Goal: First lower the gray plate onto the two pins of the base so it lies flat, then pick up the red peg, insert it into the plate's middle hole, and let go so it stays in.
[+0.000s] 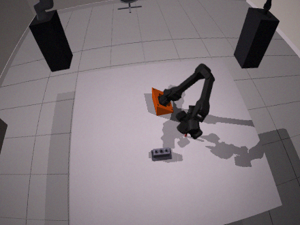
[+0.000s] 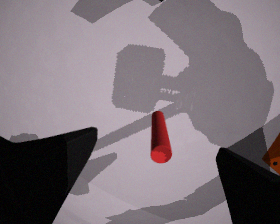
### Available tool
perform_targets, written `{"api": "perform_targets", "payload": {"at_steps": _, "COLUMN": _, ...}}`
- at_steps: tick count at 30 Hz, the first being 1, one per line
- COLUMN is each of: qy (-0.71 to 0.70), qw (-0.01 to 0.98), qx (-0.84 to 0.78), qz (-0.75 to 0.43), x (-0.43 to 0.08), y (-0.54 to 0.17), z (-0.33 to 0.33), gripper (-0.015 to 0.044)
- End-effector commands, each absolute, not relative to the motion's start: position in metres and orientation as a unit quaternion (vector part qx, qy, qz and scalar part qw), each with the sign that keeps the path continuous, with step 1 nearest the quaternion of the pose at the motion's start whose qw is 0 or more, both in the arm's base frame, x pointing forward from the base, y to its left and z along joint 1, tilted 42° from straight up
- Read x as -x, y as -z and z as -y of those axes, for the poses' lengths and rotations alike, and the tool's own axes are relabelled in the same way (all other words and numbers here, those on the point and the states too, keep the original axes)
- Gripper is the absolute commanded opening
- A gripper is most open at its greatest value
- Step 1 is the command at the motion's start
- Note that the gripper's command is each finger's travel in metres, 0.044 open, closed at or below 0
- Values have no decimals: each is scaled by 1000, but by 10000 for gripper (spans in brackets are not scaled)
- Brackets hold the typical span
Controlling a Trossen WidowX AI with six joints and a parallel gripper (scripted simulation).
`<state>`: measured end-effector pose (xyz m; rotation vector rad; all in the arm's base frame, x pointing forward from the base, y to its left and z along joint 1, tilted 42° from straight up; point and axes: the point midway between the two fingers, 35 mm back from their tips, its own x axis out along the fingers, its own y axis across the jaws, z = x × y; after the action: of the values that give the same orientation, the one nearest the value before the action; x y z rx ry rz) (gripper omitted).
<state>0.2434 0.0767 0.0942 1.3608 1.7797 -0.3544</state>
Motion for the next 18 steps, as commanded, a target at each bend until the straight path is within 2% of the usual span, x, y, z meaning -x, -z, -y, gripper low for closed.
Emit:
{"api": "perform_targets", "payload": {"at_steps": 1, "qy": 141, "qw": 419, "qx": -544, "qz": -713, "x": -242, "y": -89, "z": -83, "gripper": 440}}
{"api": "perform_targets", "payload": {"at_steps": 18, "qy": 140, "qw": 419, "qx": -545, "qz": -713, "x": -239, "y": -71, "z": -100, "gripper": 440}}
